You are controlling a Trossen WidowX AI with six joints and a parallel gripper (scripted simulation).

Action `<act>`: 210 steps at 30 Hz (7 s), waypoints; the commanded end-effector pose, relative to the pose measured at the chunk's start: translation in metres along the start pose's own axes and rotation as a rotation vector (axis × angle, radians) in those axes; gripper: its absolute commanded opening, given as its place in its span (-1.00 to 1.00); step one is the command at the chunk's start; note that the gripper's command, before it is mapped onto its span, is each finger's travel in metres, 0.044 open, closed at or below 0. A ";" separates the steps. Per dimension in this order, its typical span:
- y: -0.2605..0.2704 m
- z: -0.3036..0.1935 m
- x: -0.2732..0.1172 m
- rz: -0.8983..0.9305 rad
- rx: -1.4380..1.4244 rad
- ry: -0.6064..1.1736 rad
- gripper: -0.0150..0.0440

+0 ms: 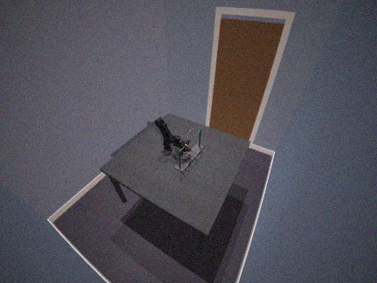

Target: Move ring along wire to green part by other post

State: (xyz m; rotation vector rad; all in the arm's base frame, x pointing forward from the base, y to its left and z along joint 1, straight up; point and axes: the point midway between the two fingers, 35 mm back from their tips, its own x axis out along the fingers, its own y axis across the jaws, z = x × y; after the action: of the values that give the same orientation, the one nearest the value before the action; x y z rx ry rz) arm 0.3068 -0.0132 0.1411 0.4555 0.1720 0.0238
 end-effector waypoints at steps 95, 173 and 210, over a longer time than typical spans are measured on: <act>0.143 0.130 -0.084 0.523 1.110 0.407 -1.00; 0.108 0.104 -0.080 -0.100 0.022 0.496 -1.00; 0.085 0.109 -0.082 -0.382 -0.504 0.456 -1.00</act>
State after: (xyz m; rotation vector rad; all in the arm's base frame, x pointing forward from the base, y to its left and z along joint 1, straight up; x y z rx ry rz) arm 0.2455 0.0128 0.2897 -0.0438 0.6767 -0.1802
